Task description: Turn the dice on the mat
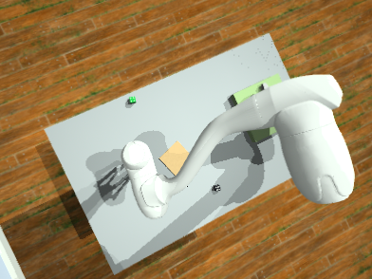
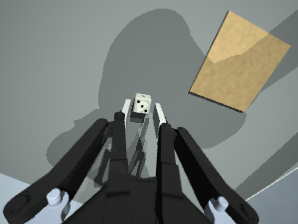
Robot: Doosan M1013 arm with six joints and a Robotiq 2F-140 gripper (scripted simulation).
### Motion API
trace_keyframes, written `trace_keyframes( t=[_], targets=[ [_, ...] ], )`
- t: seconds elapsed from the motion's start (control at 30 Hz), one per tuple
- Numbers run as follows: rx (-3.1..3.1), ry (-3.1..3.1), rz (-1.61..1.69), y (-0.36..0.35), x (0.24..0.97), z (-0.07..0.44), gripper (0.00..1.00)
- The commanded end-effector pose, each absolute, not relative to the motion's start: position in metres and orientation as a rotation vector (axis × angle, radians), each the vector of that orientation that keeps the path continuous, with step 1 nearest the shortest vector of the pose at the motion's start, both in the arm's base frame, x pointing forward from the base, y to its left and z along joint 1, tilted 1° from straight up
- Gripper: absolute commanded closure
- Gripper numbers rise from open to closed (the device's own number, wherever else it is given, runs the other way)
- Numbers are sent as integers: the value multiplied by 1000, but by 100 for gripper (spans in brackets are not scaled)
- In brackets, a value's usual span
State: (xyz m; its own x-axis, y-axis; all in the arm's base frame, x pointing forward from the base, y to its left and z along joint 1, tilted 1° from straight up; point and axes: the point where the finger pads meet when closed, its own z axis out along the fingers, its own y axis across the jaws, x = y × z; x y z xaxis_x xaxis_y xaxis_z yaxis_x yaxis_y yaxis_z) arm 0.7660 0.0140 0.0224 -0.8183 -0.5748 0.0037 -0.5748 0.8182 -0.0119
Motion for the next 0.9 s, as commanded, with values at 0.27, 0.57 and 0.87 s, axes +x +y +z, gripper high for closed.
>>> trace_keyframes(
  t=[0.27,0.57,0.87],
  targets=[
    [-947,2995,-19,14,766,21,65],
    [-947,2995,-19,14,766,9,65],
    [-947,2995,-19,14,766,-6,65]
  ],
)
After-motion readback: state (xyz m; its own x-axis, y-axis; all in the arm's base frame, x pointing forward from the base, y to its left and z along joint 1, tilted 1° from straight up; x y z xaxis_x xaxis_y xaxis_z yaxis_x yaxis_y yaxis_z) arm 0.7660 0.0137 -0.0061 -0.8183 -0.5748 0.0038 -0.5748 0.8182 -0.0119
